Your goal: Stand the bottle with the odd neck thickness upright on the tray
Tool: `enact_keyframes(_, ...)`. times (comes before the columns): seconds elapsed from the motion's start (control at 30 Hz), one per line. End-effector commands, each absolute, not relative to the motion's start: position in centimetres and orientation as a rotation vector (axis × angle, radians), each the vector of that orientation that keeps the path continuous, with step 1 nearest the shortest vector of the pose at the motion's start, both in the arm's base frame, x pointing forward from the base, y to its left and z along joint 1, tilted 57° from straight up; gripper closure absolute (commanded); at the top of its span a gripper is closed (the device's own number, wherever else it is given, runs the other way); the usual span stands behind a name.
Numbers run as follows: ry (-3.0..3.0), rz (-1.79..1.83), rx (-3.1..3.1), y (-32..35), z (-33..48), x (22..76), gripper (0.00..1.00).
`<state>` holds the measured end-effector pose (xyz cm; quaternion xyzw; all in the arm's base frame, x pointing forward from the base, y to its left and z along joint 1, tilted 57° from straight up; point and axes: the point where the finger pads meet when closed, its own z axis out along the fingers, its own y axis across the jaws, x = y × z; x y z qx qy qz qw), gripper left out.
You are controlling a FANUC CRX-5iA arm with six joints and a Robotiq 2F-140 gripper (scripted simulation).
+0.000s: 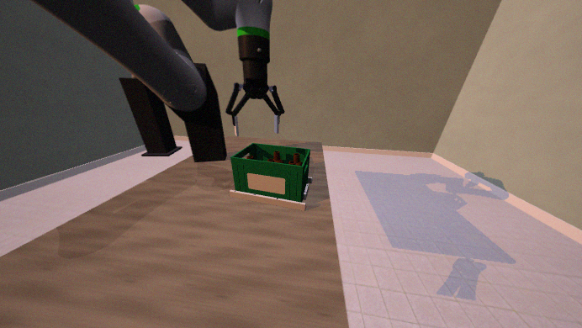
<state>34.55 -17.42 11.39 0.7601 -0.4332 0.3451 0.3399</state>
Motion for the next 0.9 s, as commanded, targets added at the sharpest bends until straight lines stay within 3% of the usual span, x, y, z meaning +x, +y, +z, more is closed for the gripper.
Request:
enact_keyframes(0.0,-1.12,0.897,1.986,-17.4,11.3,34.1,0.0)
enact_keyframes(0.87,-1.075,0.874,2.025,-18.4,10.2,31.3,0.0)
